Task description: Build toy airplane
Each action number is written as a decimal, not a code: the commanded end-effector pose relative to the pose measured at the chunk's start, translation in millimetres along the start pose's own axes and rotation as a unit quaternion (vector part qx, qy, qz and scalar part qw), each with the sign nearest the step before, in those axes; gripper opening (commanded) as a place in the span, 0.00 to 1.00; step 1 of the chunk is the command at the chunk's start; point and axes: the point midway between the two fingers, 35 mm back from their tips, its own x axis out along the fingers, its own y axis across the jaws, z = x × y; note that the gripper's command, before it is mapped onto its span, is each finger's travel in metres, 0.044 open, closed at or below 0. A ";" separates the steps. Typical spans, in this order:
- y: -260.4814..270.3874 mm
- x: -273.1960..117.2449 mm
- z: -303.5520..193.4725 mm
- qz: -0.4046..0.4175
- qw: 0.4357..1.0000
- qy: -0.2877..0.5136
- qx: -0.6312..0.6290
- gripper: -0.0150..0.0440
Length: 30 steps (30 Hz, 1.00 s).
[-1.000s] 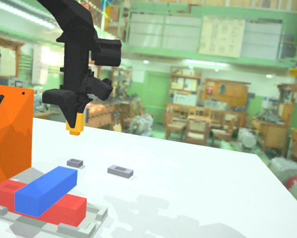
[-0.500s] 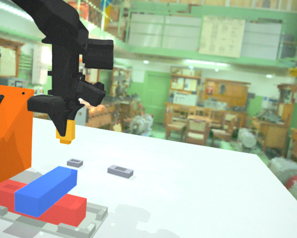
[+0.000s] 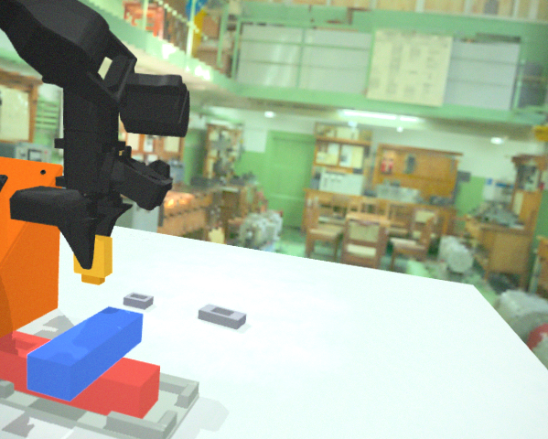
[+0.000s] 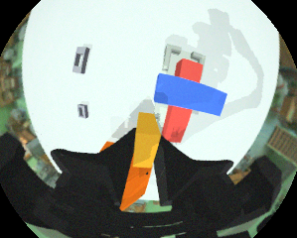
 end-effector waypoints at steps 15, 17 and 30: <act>-51.3 9.8 -23.7 -0.027 1.000 0.004 0.000 0.25; -56.7 10.8 -27.1 -0.030 1.000 0.005 0.000 0.25; -71.5 13.4 -37.3 -0.041 0.999 0.009 0.000 0.36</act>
